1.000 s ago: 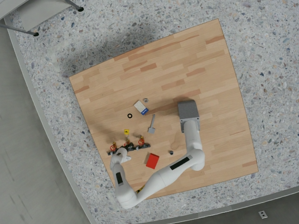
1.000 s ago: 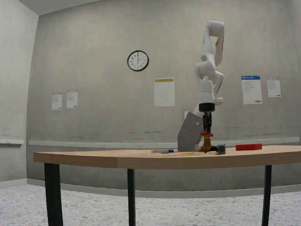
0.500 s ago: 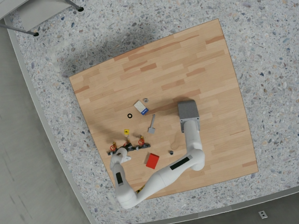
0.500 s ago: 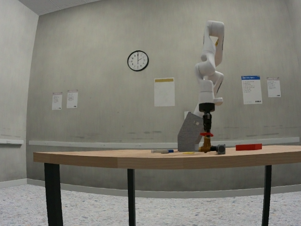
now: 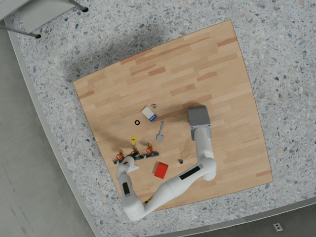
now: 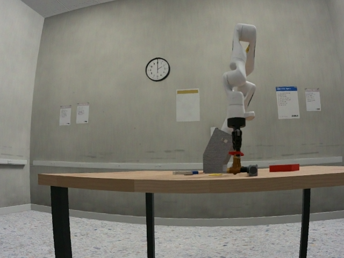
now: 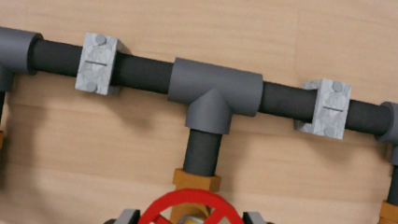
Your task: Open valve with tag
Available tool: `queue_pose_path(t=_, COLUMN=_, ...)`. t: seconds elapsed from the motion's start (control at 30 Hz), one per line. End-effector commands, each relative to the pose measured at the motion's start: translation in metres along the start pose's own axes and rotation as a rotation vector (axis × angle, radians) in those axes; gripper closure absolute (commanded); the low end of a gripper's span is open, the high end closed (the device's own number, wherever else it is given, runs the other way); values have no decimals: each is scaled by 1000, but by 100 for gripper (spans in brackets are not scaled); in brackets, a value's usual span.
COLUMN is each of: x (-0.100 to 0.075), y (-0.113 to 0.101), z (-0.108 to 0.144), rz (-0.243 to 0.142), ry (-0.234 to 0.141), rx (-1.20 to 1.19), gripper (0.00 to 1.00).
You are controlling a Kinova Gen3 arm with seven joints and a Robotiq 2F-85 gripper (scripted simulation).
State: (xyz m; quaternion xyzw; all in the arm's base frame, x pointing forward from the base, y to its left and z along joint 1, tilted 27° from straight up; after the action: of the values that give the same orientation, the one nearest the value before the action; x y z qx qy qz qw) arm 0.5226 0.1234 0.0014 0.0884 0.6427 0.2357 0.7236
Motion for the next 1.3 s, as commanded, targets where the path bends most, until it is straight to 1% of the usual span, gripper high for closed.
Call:
queue_pose_path(t=0.0, x=-1, y=0, z=1, rz=-1, ry=-2, rx=-12, gripper=48)
queue_pose_path(t=0.37, x=-1, y=0, z=1, rz=-1, ry=-2, rx=-124, gripper=48)
queue_pose_path(t=0.57, x=-1, y=0, z=1, rz=-1, ry=-2, rx=-269, gripper=48)
queue_pose_path(t=0.77, x=-1, y=0, z=1, rz=-1, ry=-2, rx=-472, gripper=48)
queue_pose_path(t=0.83, x=-1, y=0, z=1, rz=-1, ry=-2, rx=-472, gripper=48)
queue_pose_path(t=1.03, x=-1, y=0, z=1, rz=-1, ry=-1, rx=-730, gripper=48)
queue_pose_path(t=1.27, x=-1, y=0, z=1, rz=-2, ry=-1, rx=-1086, gripper=48)
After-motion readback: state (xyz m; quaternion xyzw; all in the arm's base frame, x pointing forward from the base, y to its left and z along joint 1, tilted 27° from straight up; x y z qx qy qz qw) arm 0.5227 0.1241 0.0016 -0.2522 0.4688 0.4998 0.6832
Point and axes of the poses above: the point where the finger pads meet when closed, its own x axis out along the fingers, its own z axis across the jaws, y = z × x, the point moved 7 cm from there along -x, back along the fingers, and after that the axes turned 1 degree about -x, right-handed, at the moved point
